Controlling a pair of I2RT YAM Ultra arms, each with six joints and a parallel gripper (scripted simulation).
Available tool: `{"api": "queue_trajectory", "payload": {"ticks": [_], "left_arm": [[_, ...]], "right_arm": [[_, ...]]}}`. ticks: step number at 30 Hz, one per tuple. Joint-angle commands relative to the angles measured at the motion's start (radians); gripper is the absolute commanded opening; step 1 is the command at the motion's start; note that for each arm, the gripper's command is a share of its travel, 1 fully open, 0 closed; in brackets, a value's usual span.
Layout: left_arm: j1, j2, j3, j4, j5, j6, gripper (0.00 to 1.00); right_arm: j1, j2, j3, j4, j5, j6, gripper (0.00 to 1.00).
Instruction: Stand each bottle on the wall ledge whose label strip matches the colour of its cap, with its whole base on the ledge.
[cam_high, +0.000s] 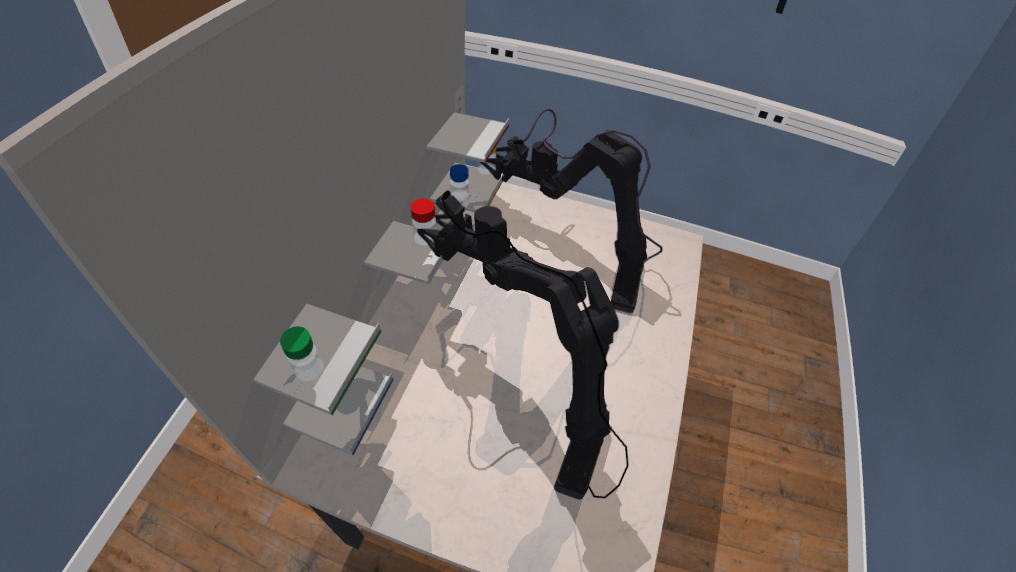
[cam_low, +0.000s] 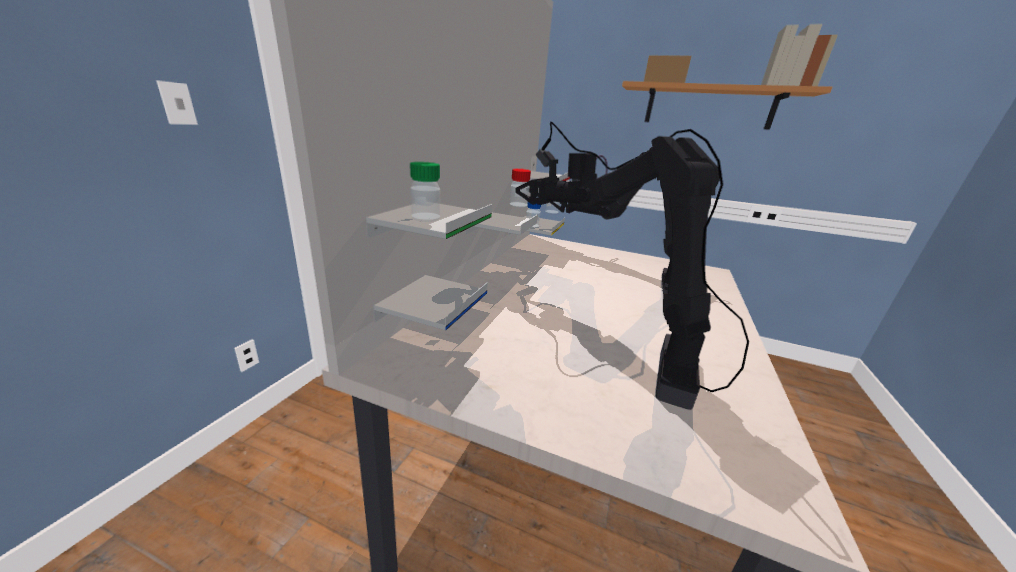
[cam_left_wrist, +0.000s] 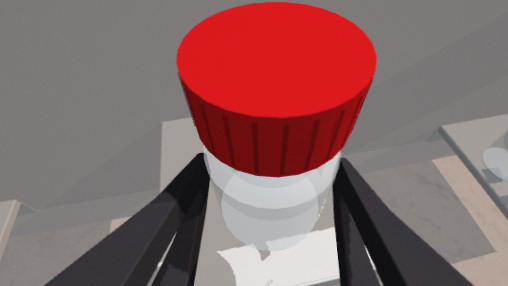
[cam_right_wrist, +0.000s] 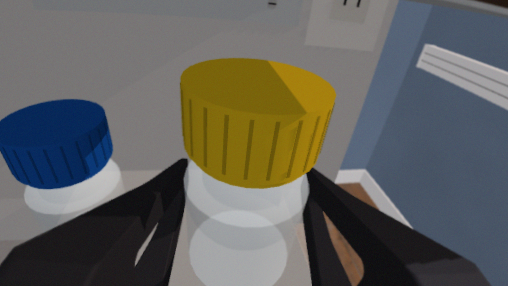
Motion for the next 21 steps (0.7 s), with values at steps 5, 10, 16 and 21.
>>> {"api": "queue_trajectory", "payload": {"ticks": [5,10,16,21], "left_arm": [[0.01,0.013,-0.025,0.162,0.012,0.01,0.5],[0.011,0.014,-0.023,0.147,0.003,0.004,0.5],[0.012,0.036,-0.059,0.197,0.012,0.012,0.5],[0.013,0.053,-0.076,0.217,0.011,0.012,0.5]], "right_arm": [[-0.006,-0.009,0.008,0.03,0.0,0.001,0.52],[-0.006,-0.003,0.004,0.071,-0.002,0.001,0.52],[-0.009,0.04,-0.024,0.123,-0.008,0.002,0.52],[-0.01,0.078,-0.038,0.152,-0.011,0.004,0.52]]}}
